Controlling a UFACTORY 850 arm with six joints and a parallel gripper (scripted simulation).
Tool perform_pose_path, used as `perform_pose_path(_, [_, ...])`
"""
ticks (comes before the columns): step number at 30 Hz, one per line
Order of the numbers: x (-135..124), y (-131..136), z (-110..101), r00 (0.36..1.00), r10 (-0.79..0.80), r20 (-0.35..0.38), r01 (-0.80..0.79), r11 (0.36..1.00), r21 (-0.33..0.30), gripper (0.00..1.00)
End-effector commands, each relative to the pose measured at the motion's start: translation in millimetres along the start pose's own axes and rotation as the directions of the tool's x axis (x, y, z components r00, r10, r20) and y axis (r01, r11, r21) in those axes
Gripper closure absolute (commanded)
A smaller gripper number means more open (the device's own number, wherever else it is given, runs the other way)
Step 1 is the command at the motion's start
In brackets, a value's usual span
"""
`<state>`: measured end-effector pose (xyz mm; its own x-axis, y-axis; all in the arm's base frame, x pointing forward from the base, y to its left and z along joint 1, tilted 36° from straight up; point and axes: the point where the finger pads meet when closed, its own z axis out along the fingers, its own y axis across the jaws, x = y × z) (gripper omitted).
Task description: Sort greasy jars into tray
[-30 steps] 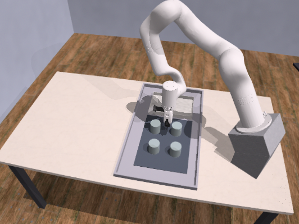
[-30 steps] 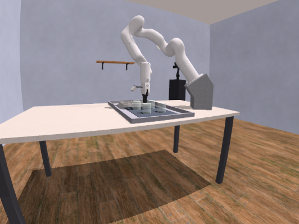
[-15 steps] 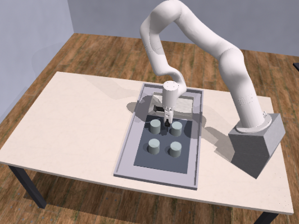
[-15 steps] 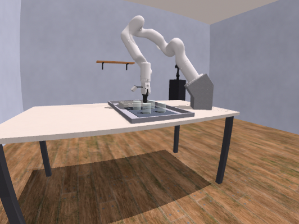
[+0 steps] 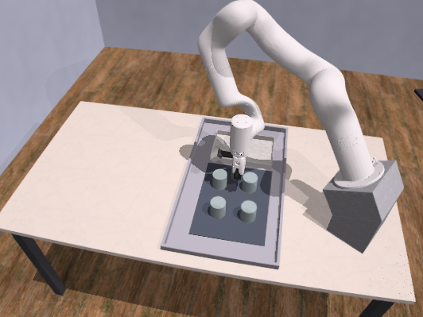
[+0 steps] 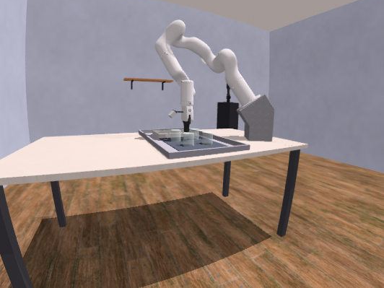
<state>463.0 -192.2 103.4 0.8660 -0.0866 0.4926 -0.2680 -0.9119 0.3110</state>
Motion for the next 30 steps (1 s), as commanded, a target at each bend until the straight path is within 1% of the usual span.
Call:
perform_pose_path(1, [-0.2, 0.0, -0.2, 1.0, 0.0, -0.001, 0.0, 1.0, 0.0, 1.0])
perform_pose_path(30, [-3.5, 0.0, -0.2, 1.0, 0.0, -0.001, 0.0, 1.0, 0.0, 1.0])
